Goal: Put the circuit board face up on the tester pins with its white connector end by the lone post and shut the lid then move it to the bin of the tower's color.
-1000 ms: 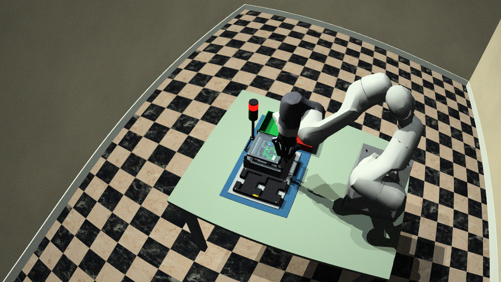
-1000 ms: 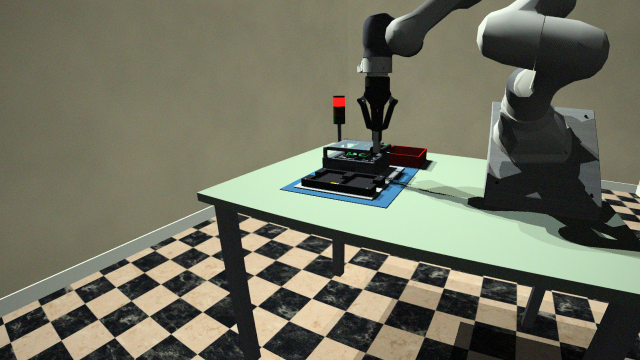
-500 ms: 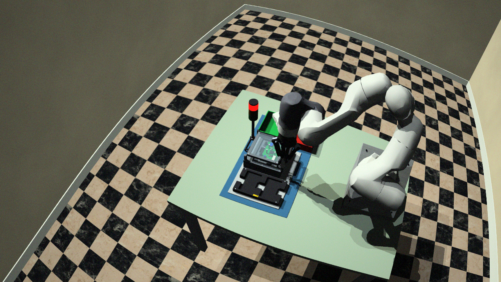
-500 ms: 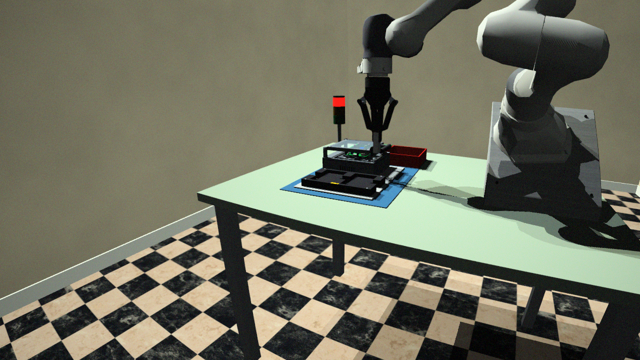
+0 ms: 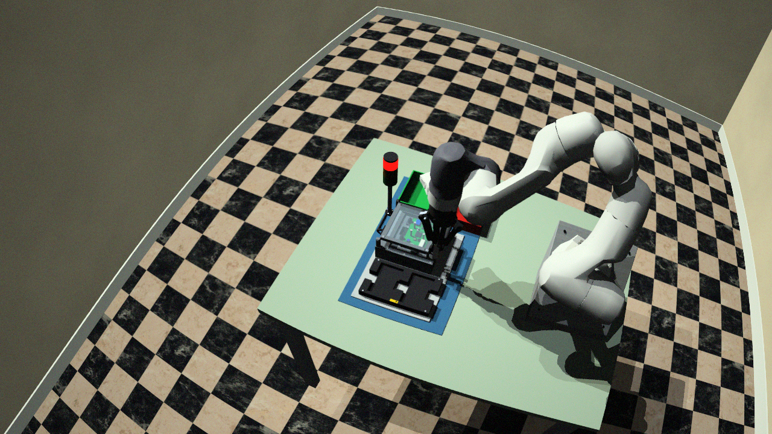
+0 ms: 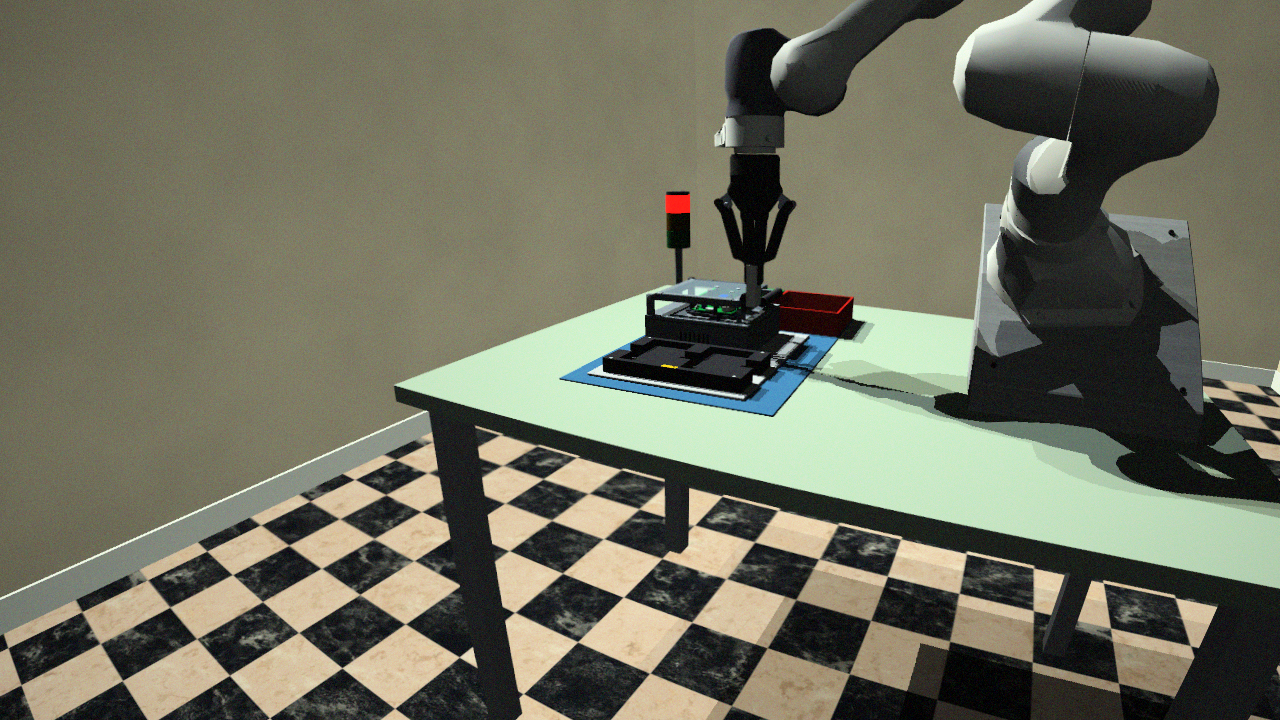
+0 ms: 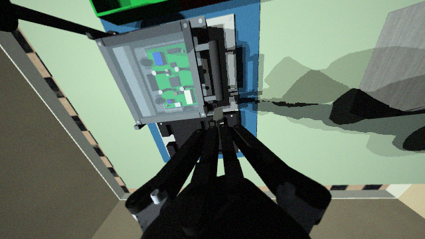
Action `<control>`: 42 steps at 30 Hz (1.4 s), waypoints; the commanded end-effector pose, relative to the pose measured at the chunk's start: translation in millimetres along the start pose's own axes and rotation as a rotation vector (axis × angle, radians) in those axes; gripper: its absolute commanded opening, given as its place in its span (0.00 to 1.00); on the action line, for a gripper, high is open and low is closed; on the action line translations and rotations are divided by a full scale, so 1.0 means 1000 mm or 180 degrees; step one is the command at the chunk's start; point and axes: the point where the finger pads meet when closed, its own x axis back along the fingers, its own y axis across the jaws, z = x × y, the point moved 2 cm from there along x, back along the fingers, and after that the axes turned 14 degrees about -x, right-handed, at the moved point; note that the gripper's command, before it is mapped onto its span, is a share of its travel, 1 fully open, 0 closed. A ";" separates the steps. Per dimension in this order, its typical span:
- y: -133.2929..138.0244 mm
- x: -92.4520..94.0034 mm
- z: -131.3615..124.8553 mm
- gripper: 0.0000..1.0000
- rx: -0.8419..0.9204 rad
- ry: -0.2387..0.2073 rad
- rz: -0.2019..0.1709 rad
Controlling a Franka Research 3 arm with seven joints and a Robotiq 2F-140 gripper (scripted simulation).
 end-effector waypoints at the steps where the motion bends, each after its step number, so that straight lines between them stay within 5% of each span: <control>1: 0.001 -0.002 0.000 0.00 -0.0011 0.0005 -0.0002; 42: 0.001 -0.005 0.000 0.00 -0.0011 0.0005 -0.0002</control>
